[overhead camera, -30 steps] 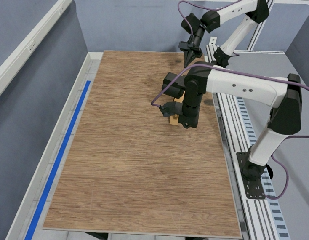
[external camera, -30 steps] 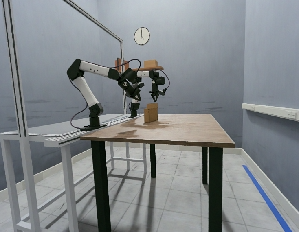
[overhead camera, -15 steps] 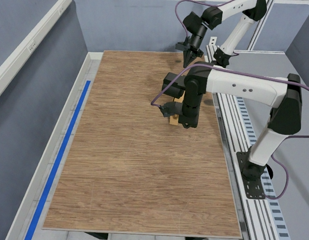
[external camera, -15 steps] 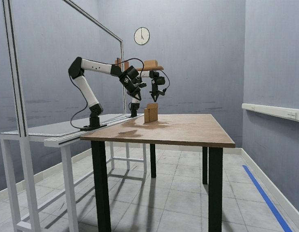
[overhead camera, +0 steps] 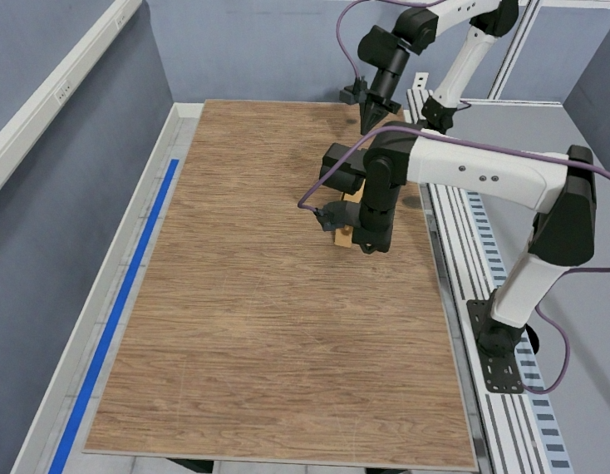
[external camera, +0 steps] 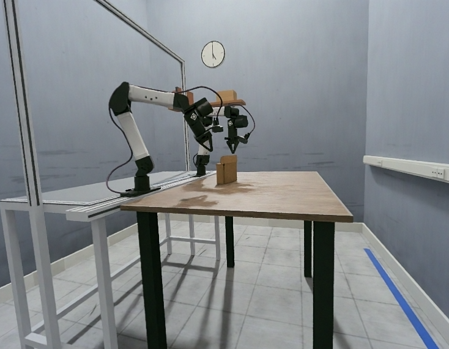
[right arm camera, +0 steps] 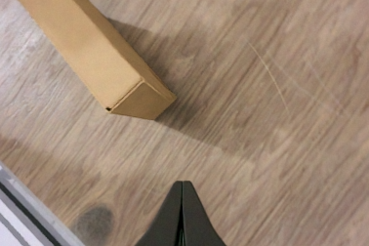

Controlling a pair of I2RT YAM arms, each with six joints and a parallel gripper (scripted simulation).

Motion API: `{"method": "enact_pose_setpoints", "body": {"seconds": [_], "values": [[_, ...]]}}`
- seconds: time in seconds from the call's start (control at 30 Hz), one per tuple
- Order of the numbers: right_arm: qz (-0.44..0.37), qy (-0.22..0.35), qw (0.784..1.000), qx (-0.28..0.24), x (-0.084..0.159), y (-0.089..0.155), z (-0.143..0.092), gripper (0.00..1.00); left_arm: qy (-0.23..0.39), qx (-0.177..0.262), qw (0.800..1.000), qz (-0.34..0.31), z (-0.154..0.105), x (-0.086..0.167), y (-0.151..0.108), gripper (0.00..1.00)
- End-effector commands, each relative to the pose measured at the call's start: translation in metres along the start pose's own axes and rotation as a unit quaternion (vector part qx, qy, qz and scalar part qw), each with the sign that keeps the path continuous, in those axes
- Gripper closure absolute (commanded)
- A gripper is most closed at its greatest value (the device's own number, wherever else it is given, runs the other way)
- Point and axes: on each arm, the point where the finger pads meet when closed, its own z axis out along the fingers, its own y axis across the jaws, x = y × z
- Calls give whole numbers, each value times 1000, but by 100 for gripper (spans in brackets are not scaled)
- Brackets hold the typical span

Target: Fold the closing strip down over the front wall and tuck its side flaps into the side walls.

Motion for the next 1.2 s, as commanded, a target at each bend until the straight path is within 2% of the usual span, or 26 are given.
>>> {"method": "enact_pose_setpoints", "body": {"seconds": [0.0, 0.23, 0.8, 1.17], "values": [[47, 34, 998, 33, 4, -6, -3, 99, -12, 4, 1000, 6, -5, -2, -1, 99], [82, 61, 993, 54, 5, -6, -3, 99, -12, 4, 1000, 6, -5, -2, -1, 99], [196, 154, 960, 125, 6, -6, -1, 99, -12, 4, 1000, 6, -5, -2, -1, 99], [270, 224, 920, 175, 7, -8, -1, 99, -12, 4, 1000, 6, -5, -2, -1, 99]]}}
